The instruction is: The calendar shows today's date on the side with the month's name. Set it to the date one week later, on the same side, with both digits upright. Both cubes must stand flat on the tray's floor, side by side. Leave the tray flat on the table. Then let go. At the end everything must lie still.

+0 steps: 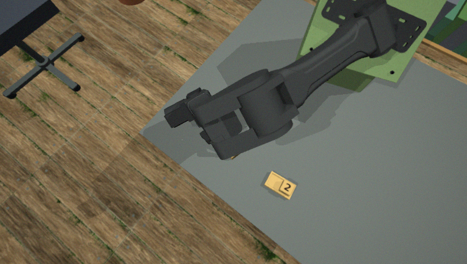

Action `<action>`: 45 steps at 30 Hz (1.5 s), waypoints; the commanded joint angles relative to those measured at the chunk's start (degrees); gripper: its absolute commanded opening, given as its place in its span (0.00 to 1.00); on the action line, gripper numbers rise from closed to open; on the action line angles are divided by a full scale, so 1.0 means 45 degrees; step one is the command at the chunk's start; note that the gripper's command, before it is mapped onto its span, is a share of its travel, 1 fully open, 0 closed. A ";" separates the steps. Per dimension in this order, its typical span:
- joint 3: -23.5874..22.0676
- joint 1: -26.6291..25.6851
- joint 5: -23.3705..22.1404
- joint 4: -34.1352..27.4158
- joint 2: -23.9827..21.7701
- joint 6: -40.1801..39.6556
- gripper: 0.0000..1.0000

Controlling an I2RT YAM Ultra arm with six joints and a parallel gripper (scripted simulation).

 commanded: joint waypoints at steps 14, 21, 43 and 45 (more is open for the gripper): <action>0.0008 -0.0063 -0.0017 0.0011 -0.0063 0.0008 0.31; 0.0008 -0.0063 -0.0017 0.0012 -0.0063 0.0008 0.39; 0.0008 -0.0063 -0.0017 0.0012 -0.0063 0.0008 0.66; 0.0008 -0.0063 -0.0017 0.0012 -0.0063 0.0008 0.66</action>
